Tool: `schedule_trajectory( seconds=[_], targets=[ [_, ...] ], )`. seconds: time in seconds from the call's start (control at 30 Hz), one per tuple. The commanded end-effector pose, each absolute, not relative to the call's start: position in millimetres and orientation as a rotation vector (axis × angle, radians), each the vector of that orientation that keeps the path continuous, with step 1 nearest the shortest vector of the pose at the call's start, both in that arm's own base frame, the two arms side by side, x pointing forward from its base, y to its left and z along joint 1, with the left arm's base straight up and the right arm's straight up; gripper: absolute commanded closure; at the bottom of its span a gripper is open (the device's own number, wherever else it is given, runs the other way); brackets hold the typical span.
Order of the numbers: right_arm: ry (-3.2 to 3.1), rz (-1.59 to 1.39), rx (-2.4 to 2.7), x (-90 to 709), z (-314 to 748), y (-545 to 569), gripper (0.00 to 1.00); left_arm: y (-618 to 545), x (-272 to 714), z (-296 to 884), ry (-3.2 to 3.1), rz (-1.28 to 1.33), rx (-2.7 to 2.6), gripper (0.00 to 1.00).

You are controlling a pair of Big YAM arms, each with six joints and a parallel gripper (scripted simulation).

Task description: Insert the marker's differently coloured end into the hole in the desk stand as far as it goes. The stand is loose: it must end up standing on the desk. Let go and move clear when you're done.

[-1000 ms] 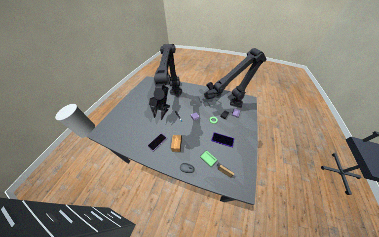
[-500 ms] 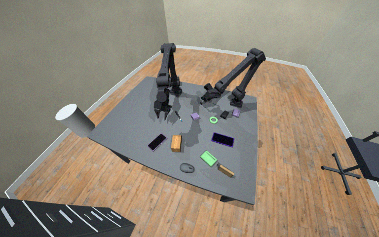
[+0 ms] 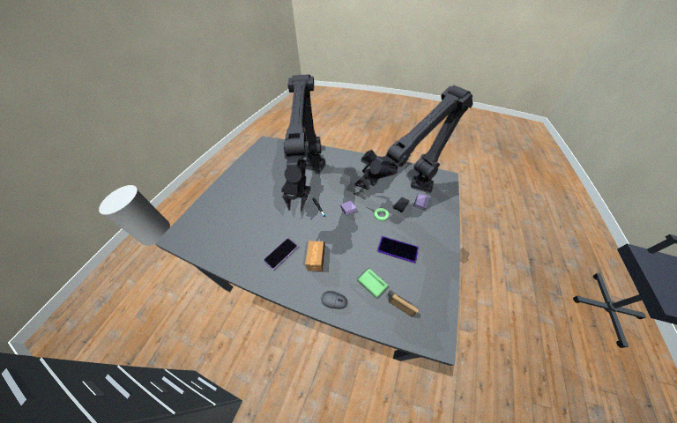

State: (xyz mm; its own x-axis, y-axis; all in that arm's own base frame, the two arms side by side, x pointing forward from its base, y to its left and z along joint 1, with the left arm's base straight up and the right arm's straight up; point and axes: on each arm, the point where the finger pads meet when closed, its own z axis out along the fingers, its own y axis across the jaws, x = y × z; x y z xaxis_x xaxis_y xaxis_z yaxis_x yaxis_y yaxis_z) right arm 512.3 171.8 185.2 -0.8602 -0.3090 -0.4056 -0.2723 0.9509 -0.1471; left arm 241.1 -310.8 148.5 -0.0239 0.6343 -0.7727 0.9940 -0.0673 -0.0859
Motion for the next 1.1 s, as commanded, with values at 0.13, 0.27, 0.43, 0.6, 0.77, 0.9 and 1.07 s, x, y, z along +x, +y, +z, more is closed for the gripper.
schedule_trajectory(
  seconds=[0.13,0.27,0.43,0.6,0.77,0.9,1.07],
  targets=[
    [2.614,-0.068,-0.596,481,178,178,0.51,-303,352,238,1.73,-0.66,1.386,0.0],
    [2.617,-0.06,-0.627,474,171,178,0.51,-295,370,249,1.748,-0.617,1.321,0.0],
    [2.626,-0.04,-0.692,455,154,175,0.51,-268,419,279,1.794,-0.516,1.149,0.0],
    [2.628,-0.017,-0.777,433,136,173,0.51,-237,457,312,1.804,-0.419,0.967,0.0],
    [2.623,0.009,-0.854,412,120,172,0.51,-203,484,347,1.789,-0.332,0.784,0.0],
    [2.628,0.013,-0.86,408,116,168,0.51,-192,492,364,1.778,-0.307,0.734,0.0],
    [2.621,0.045,-0.952,382,97,167,0.51,-153,500,401,1.71,-0.221,0.532,0.0]
  ],
)
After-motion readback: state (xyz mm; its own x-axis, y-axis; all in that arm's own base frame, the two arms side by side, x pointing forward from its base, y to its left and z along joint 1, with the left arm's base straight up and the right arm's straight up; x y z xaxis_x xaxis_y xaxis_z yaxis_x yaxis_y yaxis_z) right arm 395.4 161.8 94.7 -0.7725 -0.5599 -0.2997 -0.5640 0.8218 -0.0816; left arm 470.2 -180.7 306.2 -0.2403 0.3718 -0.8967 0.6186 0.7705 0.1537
